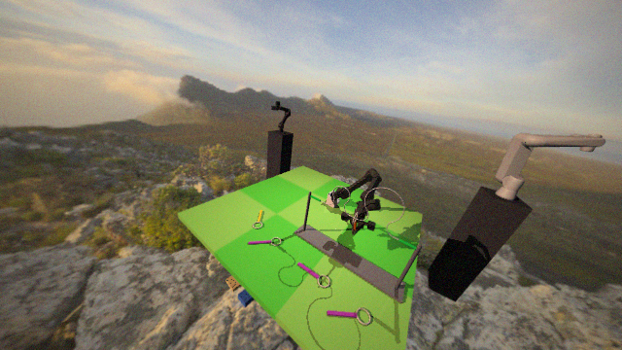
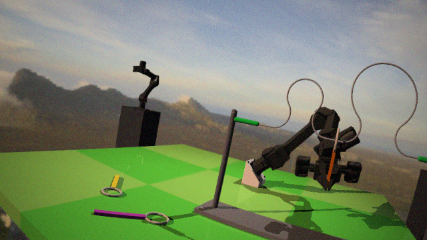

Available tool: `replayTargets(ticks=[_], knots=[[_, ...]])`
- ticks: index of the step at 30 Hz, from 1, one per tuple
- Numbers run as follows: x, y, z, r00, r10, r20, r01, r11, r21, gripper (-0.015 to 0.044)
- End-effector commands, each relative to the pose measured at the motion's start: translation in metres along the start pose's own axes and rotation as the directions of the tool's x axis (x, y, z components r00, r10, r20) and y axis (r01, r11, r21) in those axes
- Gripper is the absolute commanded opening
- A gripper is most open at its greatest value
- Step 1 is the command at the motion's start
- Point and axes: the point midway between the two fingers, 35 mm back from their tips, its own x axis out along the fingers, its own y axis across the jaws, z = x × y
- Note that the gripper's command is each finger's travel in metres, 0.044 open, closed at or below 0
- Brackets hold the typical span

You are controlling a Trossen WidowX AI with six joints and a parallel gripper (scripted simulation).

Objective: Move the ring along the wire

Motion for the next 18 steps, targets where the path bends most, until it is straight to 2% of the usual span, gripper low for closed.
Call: replayTargets(ticks=[1, 18], knots=[[-0.001, -0.008, -0.001, 1.000, -0.012, -0.007, 0.012, 1.000, -0.021, -0.0150], [-0.005, -0.033, -0.001, 0.999, -0.049, -0.012, 0.048, 0.995, -0.085, -0.0150]])
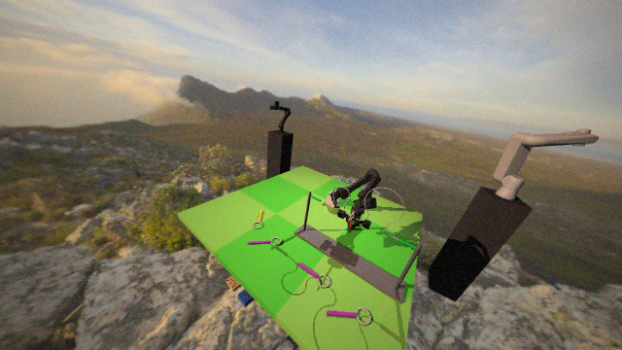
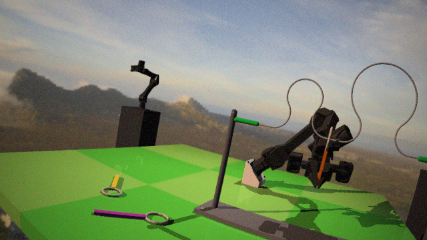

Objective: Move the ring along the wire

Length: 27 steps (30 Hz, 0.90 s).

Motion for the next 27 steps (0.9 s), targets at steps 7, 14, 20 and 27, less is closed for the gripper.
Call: replayTargets(ticks=[7, 14, 20, 27], knots=[[-0.003, -0.022, -0.001, 0.999, -0.049, -0.011, 0.048, 0.995, -0.089, -0.0150], [-0.006, -0.042, 0.001, 0.994, -0.106, -0.015, 0.101, 0.977, -0.186, -0.0150], [-0.011, -0.058, 0.005, 0.987, -0.161, -0.013, 0.151, 0.948, -0.279, -0.0150], [-0.018, -0.081, 0.014, 0.971, -0.240, -0.002, 0.218, 0.885, -0.411, -0.0150]])
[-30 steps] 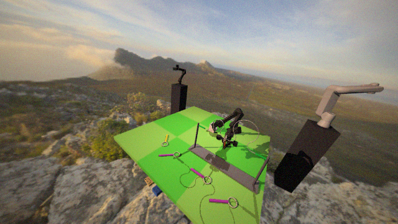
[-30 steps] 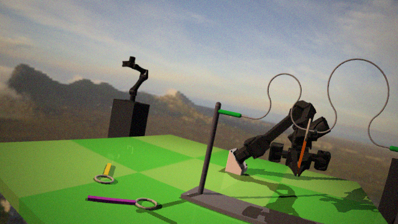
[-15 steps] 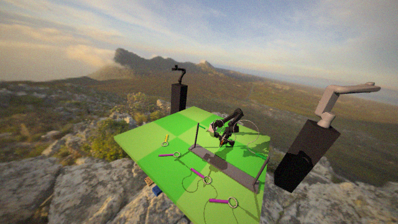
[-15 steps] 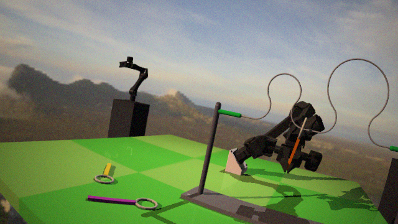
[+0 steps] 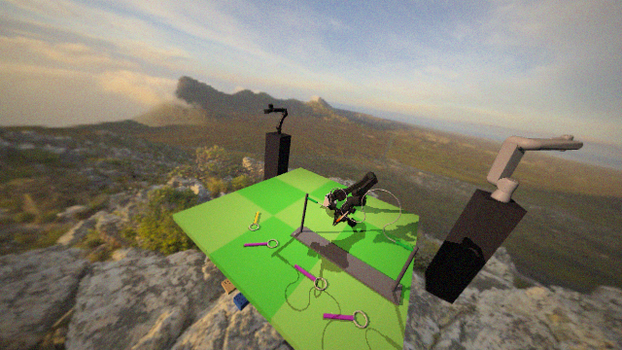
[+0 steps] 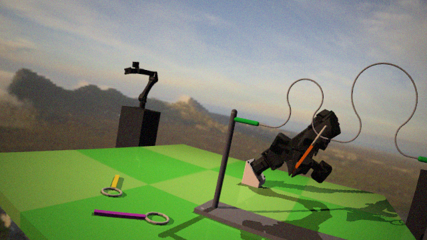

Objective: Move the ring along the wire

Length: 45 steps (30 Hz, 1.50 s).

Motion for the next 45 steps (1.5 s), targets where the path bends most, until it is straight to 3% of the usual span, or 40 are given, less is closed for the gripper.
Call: replayTargets(ticks=[1, 21, 45], knots=[[-0.003, -0.017, 0.001, 0.998, -0.058, -0.008, 0.057, 0.994, -0.094, -0.0150], [-0.024, -0.085, 0.023, 0.953, -0.301, 0.015, 0.268, 0.823, -0.502, -0.0150], [-0.065, -0.134, 0.083, 0.838, -0.519, 0.167, 0.399, 0.374, -0.837, -0.0150]])
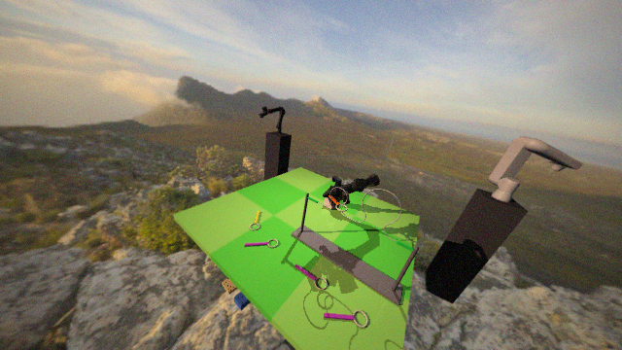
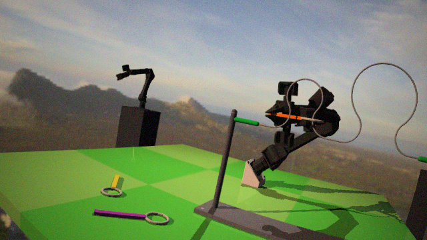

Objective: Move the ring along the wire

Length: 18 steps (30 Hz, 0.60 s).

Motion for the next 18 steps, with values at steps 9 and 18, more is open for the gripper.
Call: replayTargets(ticks=[9, 18], knots=[[-0.008, -0.041, 0.005, 0.991, -0.133, -0.014, 0.126, 0.967, -0.219, -0.0150], [-0.014, -0.061, 0.012, 0.981, -0.192, -0.011, 0.178, 0.930, -0.320, -0.0150]])
